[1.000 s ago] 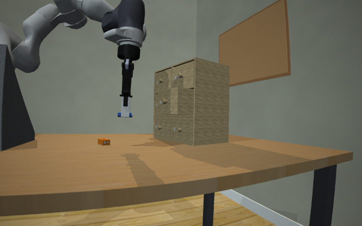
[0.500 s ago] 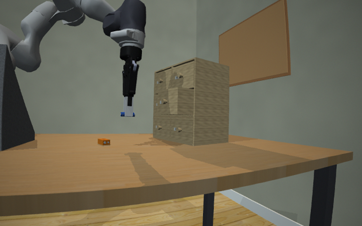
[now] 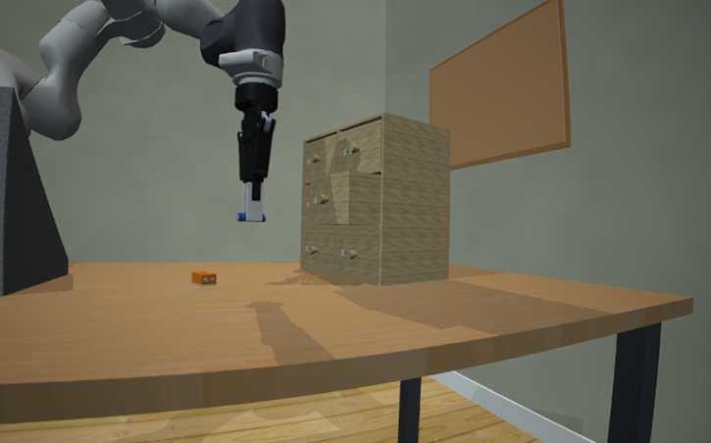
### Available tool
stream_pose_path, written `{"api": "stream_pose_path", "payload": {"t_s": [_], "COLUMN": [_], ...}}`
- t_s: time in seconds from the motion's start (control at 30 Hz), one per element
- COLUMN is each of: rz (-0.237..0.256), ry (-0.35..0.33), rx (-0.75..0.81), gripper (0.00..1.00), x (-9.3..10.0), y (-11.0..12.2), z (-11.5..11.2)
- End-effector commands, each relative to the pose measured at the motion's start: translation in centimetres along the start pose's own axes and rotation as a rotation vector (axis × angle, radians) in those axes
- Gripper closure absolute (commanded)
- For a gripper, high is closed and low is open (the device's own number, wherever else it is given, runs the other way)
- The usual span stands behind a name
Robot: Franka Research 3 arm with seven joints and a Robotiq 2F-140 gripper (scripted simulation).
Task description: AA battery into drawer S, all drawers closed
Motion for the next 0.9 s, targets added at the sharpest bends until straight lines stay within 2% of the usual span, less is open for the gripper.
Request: {"api": "stream_pose_path", "payload": {"t_s": [0.0, 0.07, 0.13, 0.57, 0.63, 0.87], "rz": [-0.001, -0.001, -0.001, -0.001, -0.001, -0.001], "ry": [0.003, 0.003, 0.003, 0.003, 0.003, 0.003], "rx": [0.028, 0.028, 0.028, 0.028, 0.028, 0.028], "gripper": [0.94, 0.94, 0.94, 0.94, 0.94, 0.94], "x": [1.2, 1.2, 2.0, 8.3, 8.3, 10.9], "y": [0.1, 0.1, 0.1, 0.0, 0.0, 0.0], "z": [0.0, 0.0, 0.0, 0.0, 0.0, 0.0]}}
Point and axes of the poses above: the point where the finger pads meet when closed, its own x axis back along the fingers, its own y axis across the jaws, z = x × y, the point moved 7 cm from there along x, back along the fingers, and after that the axes turned 8 degrees about x, right-handed, at the moved point
